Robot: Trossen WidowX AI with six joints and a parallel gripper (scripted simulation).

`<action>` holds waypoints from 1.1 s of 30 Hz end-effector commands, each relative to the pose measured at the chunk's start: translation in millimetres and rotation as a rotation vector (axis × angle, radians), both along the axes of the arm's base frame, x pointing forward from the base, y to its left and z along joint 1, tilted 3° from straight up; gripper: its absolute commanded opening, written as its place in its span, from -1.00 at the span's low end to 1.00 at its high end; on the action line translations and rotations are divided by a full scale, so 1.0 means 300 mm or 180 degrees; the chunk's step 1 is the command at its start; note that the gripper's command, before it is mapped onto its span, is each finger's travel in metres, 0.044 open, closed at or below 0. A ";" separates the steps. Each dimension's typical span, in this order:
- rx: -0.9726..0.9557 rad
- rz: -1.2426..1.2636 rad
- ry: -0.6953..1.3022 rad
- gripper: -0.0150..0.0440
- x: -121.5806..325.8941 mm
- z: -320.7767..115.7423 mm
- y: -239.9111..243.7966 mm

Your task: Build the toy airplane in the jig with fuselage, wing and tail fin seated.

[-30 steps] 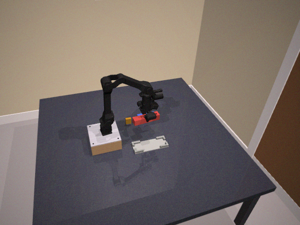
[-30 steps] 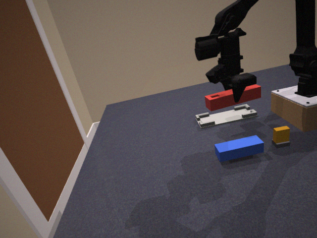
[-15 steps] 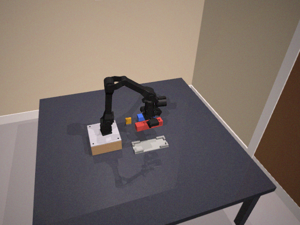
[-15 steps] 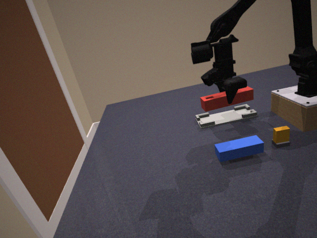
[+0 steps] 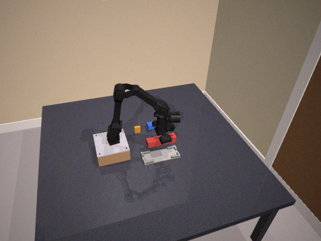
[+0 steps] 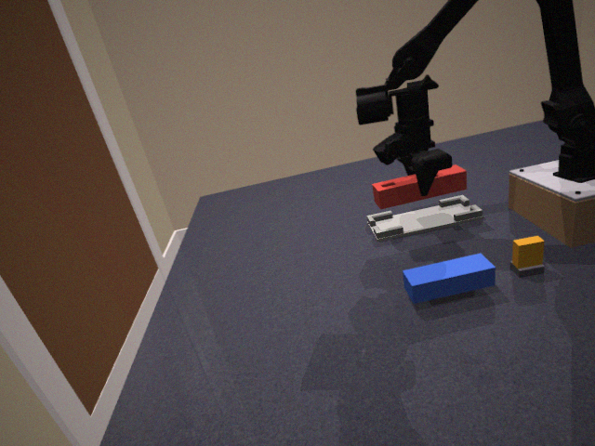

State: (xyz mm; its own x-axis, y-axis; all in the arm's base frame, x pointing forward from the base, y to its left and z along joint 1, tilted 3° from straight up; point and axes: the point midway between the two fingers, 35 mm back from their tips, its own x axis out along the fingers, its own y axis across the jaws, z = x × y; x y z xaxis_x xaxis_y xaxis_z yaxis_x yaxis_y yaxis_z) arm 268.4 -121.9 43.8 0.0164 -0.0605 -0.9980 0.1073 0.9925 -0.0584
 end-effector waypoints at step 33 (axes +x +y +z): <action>-0.0019 -0.0090 -0.0004 0.17 -0.045 -0.051 -0.127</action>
